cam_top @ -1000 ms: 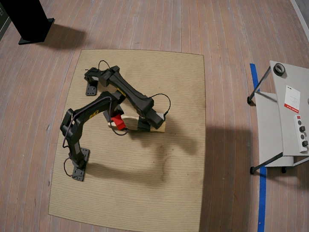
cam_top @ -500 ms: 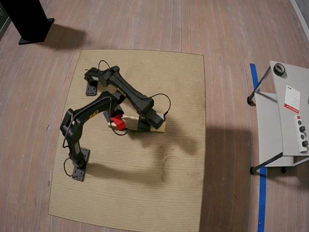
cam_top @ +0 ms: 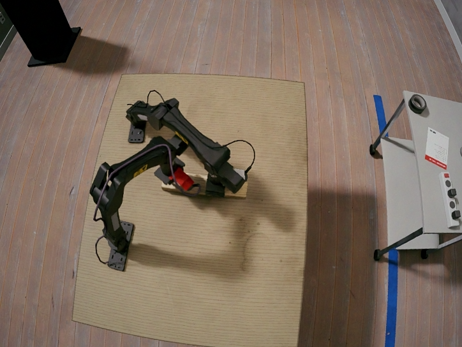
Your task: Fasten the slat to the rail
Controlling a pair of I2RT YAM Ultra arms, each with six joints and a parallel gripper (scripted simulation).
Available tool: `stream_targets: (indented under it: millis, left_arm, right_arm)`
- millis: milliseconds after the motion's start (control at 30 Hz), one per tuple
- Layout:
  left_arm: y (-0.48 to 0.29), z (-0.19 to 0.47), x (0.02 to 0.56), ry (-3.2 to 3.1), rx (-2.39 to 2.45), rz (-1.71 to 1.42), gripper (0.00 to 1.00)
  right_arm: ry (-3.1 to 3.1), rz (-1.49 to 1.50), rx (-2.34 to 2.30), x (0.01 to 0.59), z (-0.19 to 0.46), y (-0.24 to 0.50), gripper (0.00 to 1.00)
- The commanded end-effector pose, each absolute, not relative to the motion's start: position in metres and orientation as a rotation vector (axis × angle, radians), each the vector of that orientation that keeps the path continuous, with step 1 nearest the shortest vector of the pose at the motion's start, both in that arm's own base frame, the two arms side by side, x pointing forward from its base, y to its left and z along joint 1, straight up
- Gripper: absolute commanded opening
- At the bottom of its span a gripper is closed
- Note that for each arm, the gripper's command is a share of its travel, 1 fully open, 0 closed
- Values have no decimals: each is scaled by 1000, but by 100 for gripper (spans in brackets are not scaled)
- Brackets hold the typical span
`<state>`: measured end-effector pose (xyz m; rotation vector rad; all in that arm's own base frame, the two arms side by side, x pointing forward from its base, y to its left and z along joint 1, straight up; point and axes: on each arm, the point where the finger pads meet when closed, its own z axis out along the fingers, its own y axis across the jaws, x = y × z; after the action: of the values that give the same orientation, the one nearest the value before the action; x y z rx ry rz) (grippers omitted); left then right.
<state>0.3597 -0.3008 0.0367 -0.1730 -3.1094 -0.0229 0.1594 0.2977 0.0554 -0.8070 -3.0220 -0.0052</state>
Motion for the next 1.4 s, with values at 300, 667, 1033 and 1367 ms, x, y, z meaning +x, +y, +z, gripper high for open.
stream_targets:
  millis: [300, 667, 1033, 1367]
  left_arm:
    - [-302, 42, 361, -3122, -173, -9, 72]
    - [-302, 42, 361, -3122, -173, -9, 72]
    - [-302, 42, 361, -3122, -173, -9, 72]
    - [-302, 42, 361, -3122, -173, -9, 72]
  right_arm:
    - [-3131, -24, 223, 161, 61, 299, 34]
    - [-2984, -21, 991, 161, 62, 299, 34]
    - [-2672, -15, 1666, 161, 62, 298, 34]
    - [-2257, -8, 2201, 161, 63, 298, 34]
